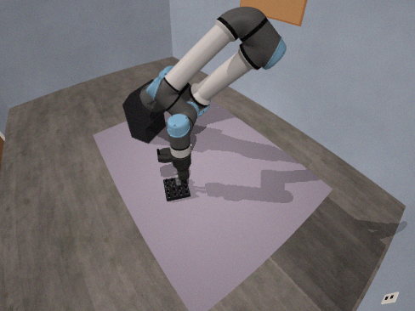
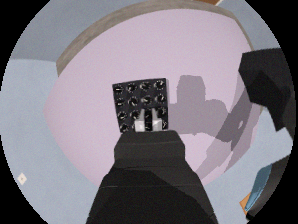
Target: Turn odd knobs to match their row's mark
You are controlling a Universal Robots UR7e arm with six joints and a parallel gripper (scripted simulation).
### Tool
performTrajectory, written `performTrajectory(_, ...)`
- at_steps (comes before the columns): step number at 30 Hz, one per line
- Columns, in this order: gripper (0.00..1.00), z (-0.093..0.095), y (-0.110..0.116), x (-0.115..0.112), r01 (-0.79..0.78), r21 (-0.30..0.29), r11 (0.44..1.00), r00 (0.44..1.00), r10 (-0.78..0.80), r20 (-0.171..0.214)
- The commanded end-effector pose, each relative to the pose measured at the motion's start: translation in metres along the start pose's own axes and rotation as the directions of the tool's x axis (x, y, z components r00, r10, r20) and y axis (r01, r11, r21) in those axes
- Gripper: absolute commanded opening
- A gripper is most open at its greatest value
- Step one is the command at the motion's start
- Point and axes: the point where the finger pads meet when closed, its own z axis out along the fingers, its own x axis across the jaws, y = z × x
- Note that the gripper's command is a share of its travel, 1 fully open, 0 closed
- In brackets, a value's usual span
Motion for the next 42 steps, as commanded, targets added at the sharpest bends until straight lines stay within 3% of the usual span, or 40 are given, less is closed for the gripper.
performTrajectory(1, 0.3, -0.0002, 0.0, -0.0003, 0.002, 0.0, 1.0, 1.0, -0.002, 0.001)
performTrajectory(21, 0.3, -0.0002, 0.0, -0.0003, 0.049, 0.0, 0.999, 0.999, -0.049, 0.001)
performTrajectory(42, 0.3, -0.0002, 0.0, -0.0003, 0.233, 0.0, 0.972, 0.972, -0.233, 0.001)
